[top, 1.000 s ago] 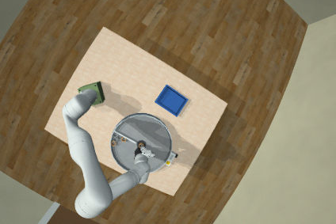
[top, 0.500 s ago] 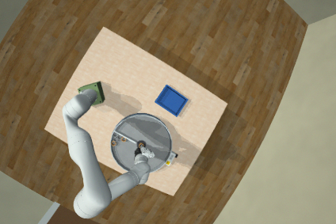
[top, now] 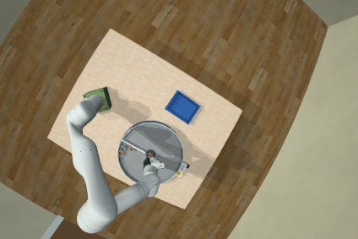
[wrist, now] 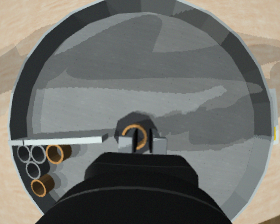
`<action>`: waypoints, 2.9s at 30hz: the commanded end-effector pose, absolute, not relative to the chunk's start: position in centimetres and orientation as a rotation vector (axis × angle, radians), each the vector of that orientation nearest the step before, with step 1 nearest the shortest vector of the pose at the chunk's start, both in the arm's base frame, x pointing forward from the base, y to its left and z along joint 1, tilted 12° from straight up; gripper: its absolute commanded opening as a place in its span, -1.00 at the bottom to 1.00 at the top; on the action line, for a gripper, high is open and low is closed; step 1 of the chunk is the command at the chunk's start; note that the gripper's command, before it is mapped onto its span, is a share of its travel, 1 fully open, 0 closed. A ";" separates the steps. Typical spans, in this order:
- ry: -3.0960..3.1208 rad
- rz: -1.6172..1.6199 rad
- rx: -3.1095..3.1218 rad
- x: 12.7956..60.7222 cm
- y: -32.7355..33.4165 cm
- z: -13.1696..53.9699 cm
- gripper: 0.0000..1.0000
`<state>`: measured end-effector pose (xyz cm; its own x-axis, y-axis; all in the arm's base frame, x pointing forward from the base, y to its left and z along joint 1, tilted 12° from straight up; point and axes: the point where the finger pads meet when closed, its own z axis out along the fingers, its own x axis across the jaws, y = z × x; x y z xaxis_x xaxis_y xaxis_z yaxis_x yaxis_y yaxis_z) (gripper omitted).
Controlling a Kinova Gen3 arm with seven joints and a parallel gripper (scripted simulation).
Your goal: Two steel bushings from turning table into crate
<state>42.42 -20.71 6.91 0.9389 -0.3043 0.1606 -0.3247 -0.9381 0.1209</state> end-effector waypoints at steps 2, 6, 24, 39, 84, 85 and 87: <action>-0.482 0.216 2.947 42.5 -20.8 7.1 -0.16; -0.482 0.216 2.947 42.5 -20.8 7.1 -0.16; -0.482 0.216 2.947 42.4 -20.7 7.6 -0.16; -0.482 0.215 2.947 42.4 -20.6 8.2 -0.16; -0.482 0.215 2.947 41.8 -19.7 13.0 -0.16; -0.482 0.215 2.947 41.8 -19.7 13.0 -0.16; -0.482 0.215 2.947 41.8 -19.7 13.0 -0.16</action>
<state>41.74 -19.73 12.88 0.9385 -0.3047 0.1621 -0.3254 -0.9378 0.1213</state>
